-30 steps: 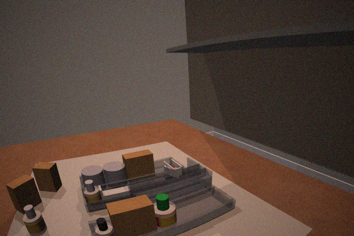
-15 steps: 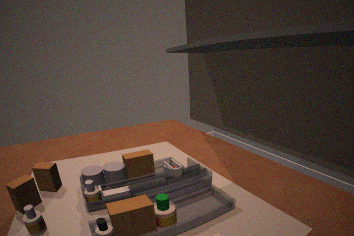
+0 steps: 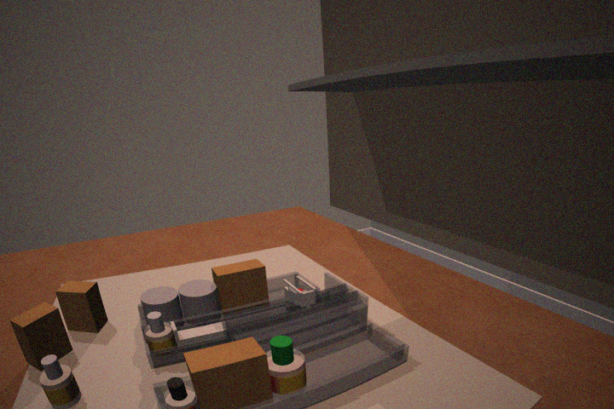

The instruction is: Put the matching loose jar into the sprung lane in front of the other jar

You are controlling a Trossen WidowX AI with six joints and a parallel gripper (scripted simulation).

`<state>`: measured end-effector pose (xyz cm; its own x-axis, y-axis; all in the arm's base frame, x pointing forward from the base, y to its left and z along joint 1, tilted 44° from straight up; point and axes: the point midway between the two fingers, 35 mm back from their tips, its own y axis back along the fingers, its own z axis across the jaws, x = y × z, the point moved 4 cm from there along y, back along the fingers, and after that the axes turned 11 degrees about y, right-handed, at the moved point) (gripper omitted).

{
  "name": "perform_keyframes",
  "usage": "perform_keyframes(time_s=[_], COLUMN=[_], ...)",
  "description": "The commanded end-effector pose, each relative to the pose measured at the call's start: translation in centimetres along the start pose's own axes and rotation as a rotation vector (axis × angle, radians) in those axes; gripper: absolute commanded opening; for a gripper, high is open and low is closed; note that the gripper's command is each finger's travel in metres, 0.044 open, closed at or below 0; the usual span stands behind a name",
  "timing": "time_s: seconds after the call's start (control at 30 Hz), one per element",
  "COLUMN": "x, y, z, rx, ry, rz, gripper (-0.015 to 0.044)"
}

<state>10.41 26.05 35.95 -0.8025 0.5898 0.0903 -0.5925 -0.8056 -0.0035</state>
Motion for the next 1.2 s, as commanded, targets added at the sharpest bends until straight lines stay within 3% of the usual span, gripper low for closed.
perform_keyframes(time_s=[0.0,0.23,0.47,0.67,0.83,0.93,1.17], x=[-3.7,-10.8,-17.6,-21.7,-23.7,-23.9,-24.2], y=[-2.0,-2.0,1.9,7.7,13.9,15.7,15.3], z=[-5.0,-12.5,-18.7,-22.3,-24.0,-24.2,-24.3], rx=[0.230,0.693,1.250,1.755,2.176,2.274,2.273], ry=[0.252,0.615,0.874,0.968,0.912,0.866,0.866], rz=[-0.155,-0.315,-0.306,-0.108,0.273,0.420,0.420], gripper=[0.0440,0.0440,0.0440,0.0440,0.0440,0.0440,0.0440])
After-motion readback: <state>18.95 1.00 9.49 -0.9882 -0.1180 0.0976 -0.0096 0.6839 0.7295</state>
